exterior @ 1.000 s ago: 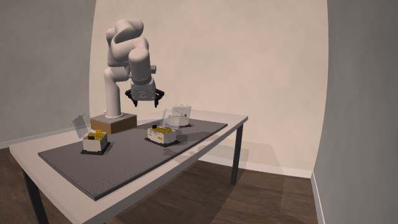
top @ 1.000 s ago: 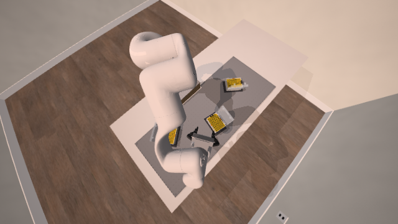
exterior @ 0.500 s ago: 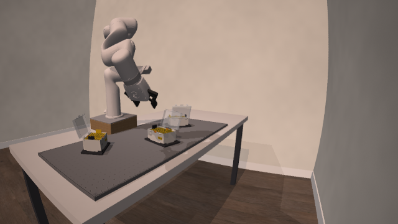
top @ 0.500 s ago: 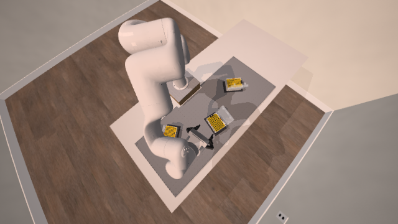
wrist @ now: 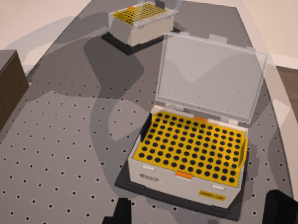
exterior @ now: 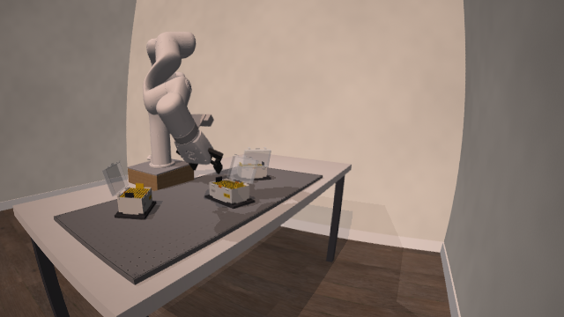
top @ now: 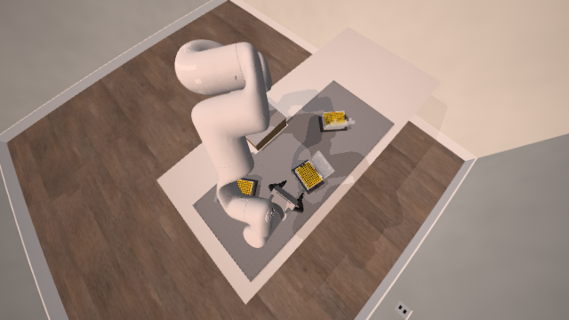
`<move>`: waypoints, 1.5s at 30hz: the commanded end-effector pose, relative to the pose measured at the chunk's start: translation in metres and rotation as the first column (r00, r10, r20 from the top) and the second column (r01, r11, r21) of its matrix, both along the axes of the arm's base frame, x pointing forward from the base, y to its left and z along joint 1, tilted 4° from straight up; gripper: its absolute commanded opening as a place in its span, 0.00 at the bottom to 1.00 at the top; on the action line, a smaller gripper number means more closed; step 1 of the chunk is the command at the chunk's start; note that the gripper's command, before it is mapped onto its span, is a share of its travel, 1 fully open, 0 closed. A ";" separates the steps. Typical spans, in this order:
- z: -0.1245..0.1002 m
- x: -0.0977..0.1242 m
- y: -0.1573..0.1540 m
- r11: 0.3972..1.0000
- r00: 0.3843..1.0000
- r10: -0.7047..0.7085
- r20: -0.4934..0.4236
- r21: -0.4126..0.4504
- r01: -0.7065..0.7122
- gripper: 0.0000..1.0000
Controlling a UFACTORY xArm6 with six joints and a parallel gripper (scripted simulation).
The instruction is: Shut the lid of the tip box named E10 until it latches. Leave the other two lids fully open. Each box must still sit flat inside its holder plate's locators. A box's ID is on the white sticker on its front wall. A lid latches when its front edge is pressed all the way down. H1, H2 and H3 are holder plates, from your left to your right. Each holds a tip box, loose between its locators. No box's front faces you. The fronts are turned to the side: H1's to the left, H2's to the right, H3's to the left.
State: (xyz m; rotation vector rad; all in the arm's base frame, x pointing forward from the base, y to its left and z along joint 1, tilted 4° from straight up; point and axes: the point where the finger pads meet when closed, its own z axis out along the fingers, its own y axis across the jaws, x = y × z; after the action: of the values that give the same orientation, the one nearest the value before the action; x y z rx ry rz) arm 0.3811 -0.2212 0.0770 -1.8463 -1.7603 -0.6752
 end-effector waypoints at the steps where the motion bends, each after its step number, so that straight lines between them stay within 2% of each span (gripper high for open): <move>1: -0.020 0.001 -0.002 1.000 1.000 0.000 0.003 -0.002 0.000 1.00; 11: -0.070 0.000 -0.006 1.000 1.000 0.000 0.003 -0.002 0.000 1.00; 13: -0.070 0.000 -0.006 1.000 1.000 0.000 0.003 -0.002 0.000 1.00; 20: -0.105 -0.001 -0.008 1.000 1.000 0.000 0.003 -0.002 0.000 1.00; 45: -0.105 -0.001 -0.008 1.000 1.000 0.000 0.003 -0.002 0.000 1.00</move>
State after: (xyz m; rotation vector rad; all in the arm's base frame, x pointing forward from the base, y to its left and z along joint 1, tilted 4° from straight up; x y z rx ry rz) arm 0.3794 -0.2283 -0.0291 -1.8461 -1.7594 -0.6757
